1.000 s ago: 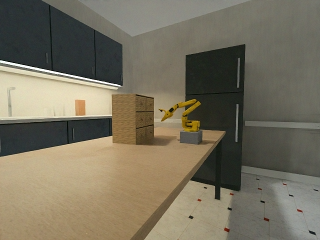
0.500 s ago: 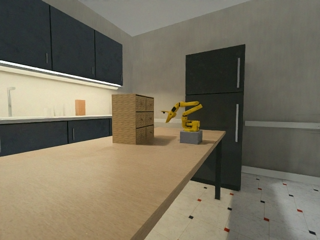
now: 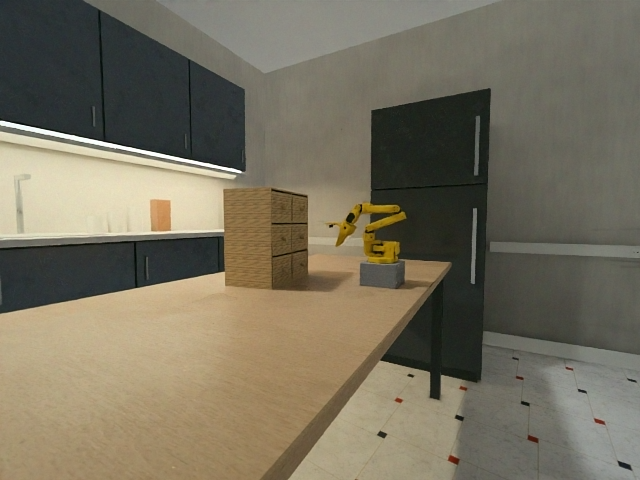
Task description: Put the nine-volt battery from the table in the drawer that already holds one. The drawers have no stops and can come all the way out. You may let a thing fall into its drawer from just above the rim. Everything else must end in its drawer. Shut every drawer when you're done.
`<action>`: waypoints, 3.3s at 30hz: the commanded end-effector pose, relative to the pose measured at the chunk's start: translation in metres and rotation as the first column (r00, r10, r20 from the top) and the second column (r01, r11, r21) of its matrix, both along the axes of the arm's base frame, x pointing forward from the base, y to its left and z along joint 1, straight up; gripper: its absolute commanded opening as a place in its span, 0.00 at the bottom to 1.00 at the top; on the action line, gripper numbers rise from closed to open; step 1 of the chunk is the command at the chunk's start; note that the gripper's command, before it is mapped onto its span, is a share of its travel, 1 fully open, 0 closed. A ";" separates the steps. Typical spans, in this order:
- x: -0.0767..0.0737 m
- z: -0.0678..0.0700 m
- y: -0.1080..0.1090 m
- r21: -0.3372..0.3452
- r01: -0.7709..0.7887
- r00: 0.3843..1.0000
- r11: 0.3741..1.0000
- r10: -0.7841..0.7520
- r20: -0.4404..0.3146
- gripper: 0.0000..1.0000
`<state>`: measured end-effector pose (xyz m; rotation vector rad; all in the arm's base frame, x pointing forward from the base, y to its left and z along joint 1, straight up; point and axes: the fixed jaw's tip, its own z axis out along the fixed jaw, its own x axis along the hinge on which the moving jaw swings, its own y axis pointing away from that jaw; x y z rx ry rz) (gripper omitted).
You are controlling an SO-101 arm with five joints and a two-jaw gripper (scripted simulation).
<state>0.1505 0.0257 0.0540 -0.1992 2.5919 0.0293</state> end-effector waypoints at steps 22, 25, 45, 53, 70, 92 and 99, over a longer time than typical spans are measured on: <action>-0.013 -0.011 0.006 -0.032 -0.069 0.971 0.997 0.059 -0.231 0.26; -0.017 -0.014 0.008 -0.040 -0.097 0.948 0.994 0.080 -0.309 0.28; -0.027 -0.023 0.014 -0.060 -0.175 0.853 0.983 0.121 -0.508 0.39; -0.027 -0.023 0.014 -0.060 -0.175 0.853 0.983 0.121 -0.508 0.40; -0.027 -0.023 0.014 -0.060 -0.175 0.853 0.983 0.121 -0.508 0.40; -0.027 -0.023 0.014 -0.060 -0.175 0.853 0.983 0.121 -0.508 0.40; -0.027 -0.023 0.014 -0.060 -0.175 0.853 0.983 0.121 -0.508 0.40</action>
